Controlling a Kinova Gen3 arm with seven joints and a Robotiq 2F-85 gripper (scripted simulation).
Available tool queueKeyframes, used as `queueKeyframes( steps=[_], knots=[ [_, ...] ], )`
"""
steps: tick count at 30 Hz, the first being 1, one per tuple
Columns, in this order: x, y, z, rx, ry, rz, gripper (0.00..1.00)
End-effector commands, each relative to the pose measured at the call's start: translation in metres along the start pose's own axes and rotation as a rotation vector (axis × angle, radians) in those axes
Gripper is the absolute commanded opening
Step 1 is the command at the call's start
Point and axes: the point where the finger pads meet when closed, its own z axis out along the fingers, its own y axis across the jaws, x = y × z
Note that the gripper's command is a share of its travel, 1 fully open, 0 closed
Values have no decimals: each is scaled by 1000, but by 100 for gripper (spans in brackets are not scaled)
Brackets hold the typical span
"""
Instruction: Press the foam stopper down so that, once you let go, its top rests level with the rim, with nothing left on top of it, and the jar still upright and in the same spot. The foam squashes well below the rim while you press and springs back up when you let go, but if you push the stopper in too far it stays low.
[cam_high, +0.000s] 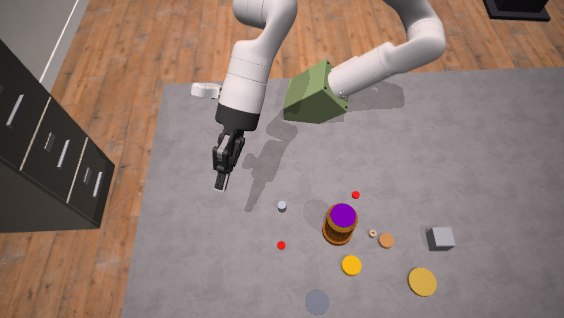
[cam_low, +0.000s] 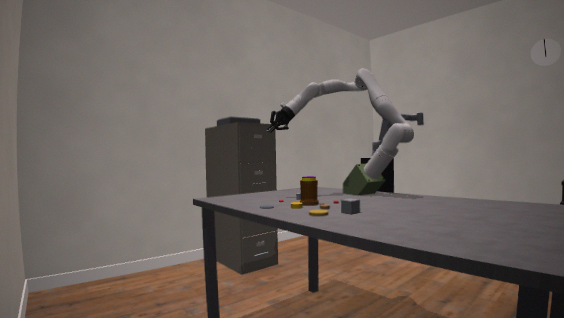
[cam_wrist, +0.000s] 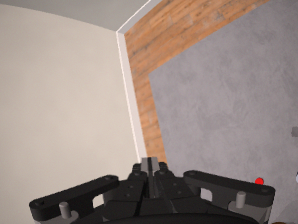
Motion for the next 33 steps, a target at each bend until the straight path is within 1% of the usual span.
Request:
queueKeyframes(
  steps=[1, 2, 13, 14, 15, 23, 24, 25, 33],
  knots=[
    [2, -2, 0, 1, 8, 0, 0],
    [-24, 10, 11, -62, -22, -20, 0],
    [-22, 8, 11, -57, -20, -19, 0],
    [-47, 24, 20, -129, -51, -38, 0],
    [-46, 21, 21, -117, -47, -38, 0],
    [-45, 19, 21, -115, -45, -38, 0],
    [-68, 35, 28, -183, -74, -57, 0],
    [-67, 32, 29, -173, -70, -57, 0],
    [-66, 30, 29, -170, -68, -56, 0]
  ],
)
